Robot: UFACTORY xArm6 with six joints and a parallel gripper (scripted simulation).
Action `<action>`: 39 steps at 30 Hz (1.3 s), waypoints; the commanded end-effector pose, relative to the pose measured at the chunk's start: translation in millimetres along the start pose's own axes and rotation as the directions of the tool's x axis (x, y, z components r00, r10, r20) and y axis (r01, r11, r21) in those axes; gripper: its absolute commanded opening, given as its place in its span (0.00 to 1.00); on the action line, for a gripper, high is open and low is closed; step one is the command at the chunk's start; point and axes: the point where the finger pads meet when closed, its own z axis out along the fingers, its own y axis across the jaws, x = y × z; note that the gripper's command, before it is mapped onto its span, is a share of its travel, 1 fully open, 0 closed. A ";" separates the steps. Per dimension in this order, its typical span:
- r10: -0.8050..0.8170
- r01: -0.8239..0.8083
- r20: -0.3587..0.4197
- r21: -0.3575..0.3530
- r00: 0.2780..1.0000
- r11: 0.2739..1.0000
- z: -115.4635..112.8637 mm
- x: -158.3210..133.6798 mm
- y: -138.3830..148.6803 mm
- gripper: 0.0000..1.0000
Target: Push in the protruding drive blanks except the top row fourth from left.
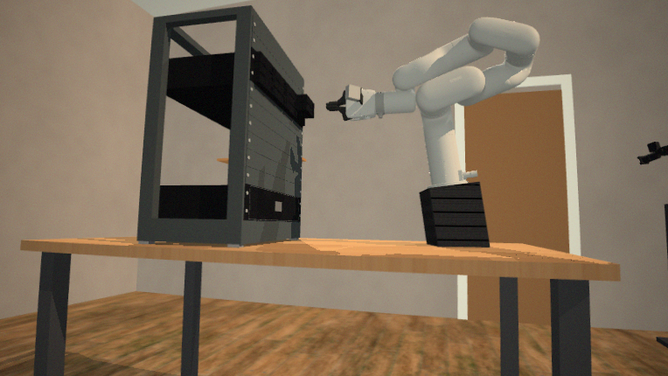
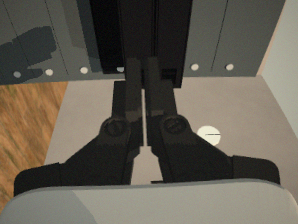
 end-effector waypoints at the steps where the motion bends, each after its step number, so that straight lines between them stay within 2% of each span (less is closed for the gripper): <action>1: 0.004 -0.004 -0.033 -0.008 0.999 1.000 1.0 -21.0 -3.2 0.00; 12: 0.004 -0.004 -0.033 -0.007 0.999 1.000 2.2 -23.3 -3.9 0.00; 16: 0.004 -0.004 -0.033 -0.007 0.999 1.000 12.5 -23.0 -3.9 0.00; 20: 0.004 -0.004 -0.033 -0.007 0.999 1.000 32.3 -22.4 -3.7 0.00; 22: 0.004 -0.004 -0.033 -0.007 0.999 1.000 32.3 -22.4 -3.7 0.00; 28: 0.004 -0.004 -0.033 -0.007 0.999 1.000 52.8 -21.7 -3.5 0.00; 39: 0.004 -0.004 -0.033 -0.007 0.999 1.000 54.4 -21.6 -3.6 0.00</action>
